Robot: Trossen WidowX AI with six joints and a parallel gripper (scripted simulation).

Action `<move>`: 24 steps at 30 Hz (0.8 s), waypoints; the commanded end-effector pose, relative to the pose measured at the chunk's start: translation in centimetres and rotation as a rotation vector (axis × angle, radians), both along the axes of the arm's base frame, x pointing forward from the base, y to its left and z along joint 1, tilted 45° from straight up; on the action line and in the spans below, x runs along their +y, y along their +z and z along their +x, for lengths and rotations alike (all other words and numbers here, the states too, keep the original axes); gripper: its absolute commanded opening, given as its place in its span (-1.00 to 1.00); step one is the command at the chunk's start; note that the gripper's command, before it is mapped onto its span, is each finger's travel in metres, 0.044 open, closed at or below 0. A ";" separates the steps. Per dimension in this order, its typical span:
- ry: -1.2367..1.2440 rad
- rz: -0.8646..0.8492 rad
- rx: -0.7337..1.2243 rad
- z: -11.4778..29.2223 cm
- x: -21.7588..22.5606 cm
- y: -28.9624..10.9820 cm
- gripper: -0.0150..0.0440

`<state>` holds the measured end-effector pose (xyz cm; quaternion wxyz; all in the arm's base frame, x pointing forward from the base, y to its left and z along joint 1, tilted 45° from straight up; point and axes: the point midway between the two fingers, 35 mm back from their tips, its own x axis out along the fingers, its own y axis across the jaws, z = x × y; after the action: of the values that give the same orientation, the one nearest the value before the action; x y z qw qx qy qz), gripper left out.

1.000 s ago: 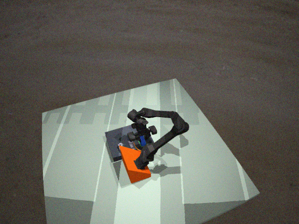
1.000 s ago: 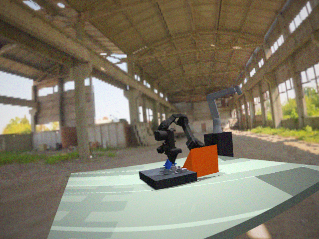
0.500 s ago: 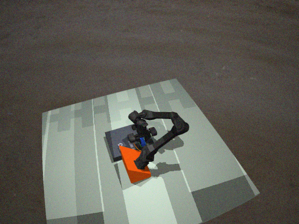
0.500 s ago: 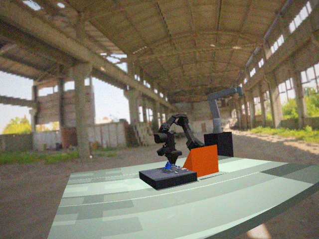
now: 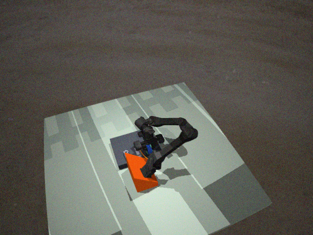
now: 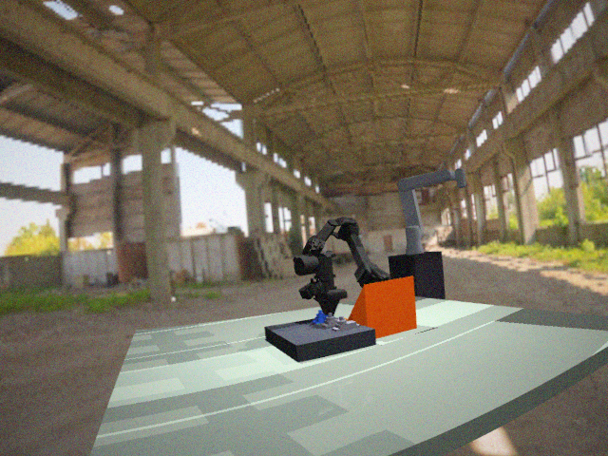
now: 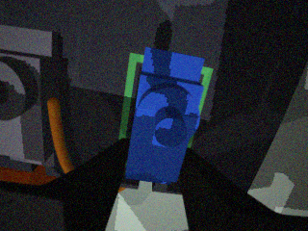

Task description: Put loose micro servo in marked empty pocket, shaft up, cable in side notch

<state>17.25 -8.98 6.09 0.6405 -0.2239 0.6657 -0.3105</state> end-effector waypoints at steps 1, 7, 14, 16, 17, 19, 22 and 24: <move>0.001 0.000 0.000 0.1 0.4 0.4 0.14; 0.001 0.000 0.000 0.0 2.5 2.5 0.14; 0.006 -0.002 0.001 1.0 2.5 2.7 0.41; 0.005 -0.002 0.001 2.2 2.8 3.3 0.59; 0.006 -0.001 -0.002 3.1 3.1 3.8 0.68; 0.006 0.000 -0.004 5.0 3.6 4.7 0.86; 0.004 0.001 -0.005 7.7 4.4 5.8 1.00; 0.002 0.002 -0.005 9.5 4.9 6.5 1.00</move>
<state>24.18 -4.92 11.59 0.6414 -0.2270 0.6642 -0.3097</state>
